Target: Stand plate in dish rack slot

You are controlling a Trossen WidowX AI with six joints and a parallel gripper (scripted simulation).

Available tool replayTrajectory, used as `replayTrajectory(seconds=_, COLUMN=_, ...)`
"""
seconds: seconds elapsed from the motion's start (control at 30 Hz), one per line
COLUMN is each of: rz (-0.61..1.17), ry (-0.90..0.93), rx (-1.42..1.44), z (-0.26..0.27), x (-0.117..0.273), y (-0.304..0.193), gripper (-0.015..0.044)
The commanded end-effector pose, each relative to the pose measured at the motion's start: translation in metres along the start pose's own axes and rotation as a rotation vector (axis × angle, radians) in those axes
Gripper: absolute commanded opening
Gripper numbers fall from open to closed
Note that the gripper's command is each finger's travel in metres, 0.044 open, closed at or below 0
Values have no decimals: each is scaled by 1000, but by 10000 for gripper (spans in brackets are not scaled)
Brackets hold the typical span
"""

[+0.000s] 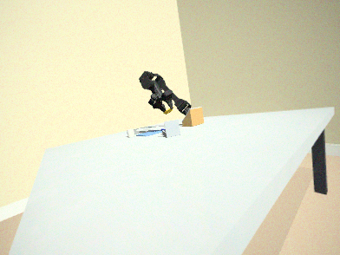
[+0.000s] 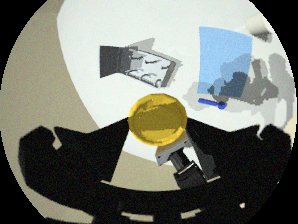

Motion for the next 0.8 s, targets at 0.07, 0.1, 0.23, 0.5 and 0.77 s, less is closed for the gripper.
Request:
replayTrajectory(seconds=0.07, rz=53, ry=99, rx=98, z=-2, x=-12, y=2, gripper=0)
replayTrajectory(seconds=0.1, rz=60, ry=116, rx=116, z=-3, x=-14, y=2, gripper=0)
replayTrajectory(seconds=0.23, rz=81, ry=188, rx=186, z=-4, x=-22, y=4, gripper=0)
replayTrajectory(seconds=0.5, rz=87, ry=338, rx=326, z=-6, x=-37, y=7, gripper=0)
replayTrajectory(seconds=0.77, rz=41, ry=487, rx=462, z=-9, x=-48, y=12, gripper=0)
Point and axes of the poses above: the point midway between the two fingers, 35 mm back from their tips, its own x axis back along the fingers, its own z axis across the jaws, y = z × x, the point moved 1 cm from there along x, back along the fingers, and after that the axes turned 7 degrees about -x, right-handed, at the moved point
